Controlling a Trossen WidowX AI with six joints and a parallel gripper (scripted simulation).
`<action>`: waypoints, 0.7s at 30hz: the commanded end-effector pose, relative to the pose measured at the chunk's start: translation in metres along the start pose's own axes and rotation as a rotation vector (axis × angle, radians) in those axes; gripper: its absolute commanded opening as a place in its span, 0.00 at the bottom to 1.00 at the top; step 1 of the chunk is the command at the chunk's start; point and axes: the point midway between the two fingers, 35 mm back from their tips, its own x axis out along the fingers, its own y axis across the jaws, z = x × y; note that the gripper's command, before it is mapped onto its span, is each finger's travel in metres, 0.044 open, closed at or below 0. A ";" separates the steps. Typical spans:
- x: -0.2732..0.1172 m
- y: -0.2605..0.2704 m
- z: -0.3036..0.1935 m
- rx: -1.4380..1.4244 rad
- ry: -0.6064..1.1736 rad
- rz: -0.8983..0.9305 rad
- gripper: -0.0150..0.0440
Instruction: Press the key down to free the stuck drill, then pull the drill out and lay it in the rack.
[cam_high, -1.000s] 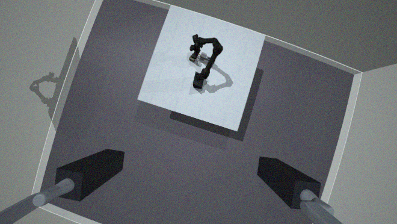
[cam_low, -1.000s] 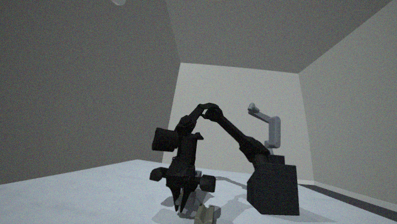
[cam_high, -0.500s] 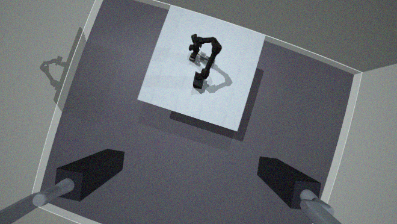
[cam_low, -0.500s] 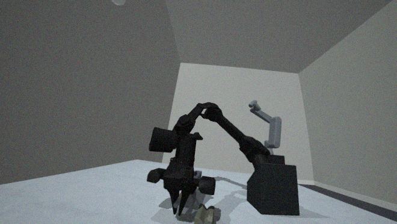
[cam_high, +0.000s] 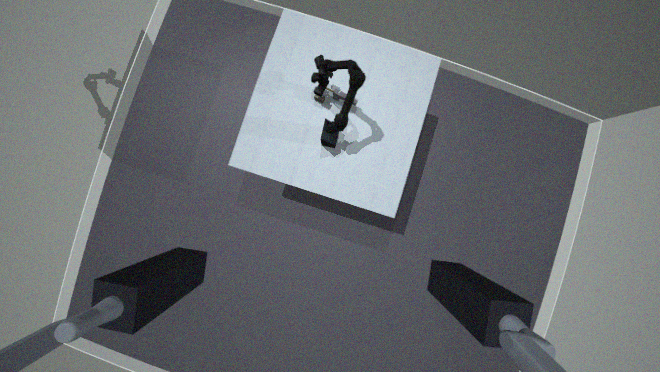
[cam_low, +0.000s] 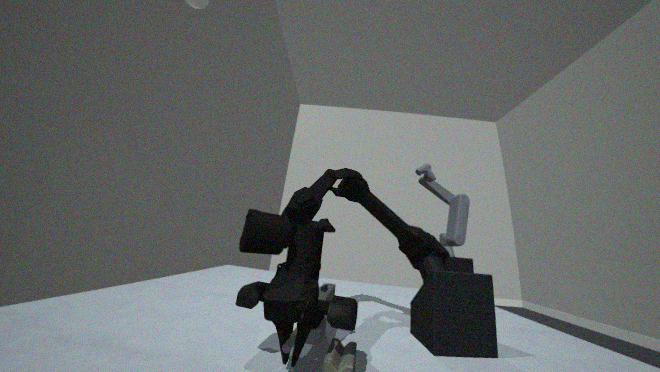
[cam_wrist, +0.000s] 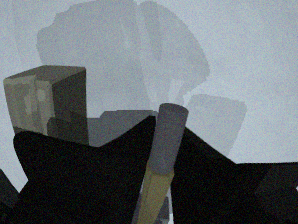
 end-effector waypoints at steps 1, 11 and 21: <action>0.000 0.000 0.008 0.001 -0.002 0.000 0.25; 0.001 0.000 0.022 0.002 -0.003 0.000 0.25; 0.001 0.000 0.038 0.002 -0.004 0.000 0.25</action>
